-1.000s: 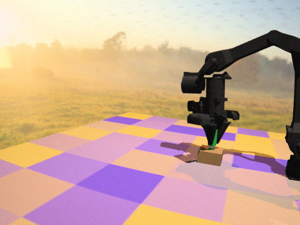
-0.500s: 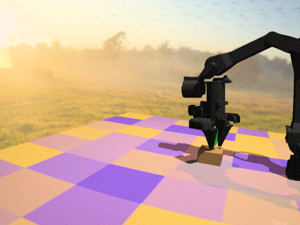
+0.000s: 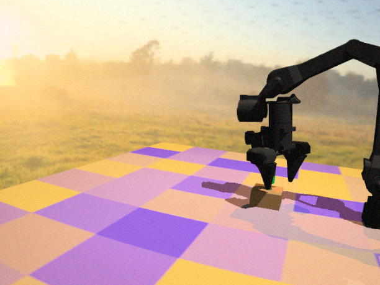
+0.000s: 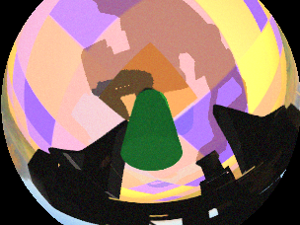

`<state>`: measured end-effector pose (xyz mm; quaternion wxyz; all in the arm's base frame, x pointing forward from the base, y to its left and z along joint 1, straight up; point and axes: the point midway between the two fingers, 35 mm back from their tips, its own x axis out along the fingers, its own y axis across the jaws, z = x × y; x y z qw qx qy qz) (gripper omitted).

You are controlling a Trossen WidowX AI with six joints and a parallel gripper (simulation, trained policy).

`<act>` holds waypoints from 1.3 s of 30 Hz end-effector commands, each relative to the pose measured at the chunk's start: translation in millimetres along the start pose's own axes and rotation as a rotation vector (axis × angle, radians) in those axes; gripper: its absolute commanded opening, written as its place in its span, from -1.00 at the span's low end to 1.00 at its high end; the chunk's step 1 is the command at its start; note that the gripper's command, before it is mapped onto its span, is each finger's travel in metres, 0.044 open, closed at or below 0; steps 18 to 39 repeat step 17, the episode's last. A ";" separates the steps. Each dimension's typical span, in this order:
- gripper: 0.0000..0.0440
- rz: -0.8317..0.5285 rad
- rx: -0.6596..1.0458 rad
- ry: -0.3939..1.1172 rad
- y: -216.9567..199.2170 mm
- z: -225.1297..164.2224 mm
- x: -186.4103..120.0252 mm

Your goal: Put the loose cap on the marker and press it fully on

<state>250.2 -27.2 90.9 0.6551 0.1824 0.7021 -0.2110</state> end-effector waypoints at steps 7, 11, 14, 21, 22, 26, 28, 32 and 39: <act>1.00 0.045 -0.003 -0.085 1.8 4.0 -33.0; 1.00 0.058 -0.004 -0.112 1.4 5.0 -47.7; 1.00 0.067 -0.006 -0.129 0.6 5.0 -55.3; 1.00 0.074 -0.010 -0.143 -0.5 4.4 -61.8; 1.00 0.074 -0.010 -0.143 -0.5 4.4 -61.8; 1.00 0.074 -0.010 -0.143 -0.5 4.4 -61.8; 1.00 0.074 -0.010 -0.143 -0.5 4.4 -61.8; 1.00 0.074 -0.010 -0.143 -0.5 4.4 -61.8; 1.00 0.074 -0.010 -0.143 -0.5 4.4 -61.8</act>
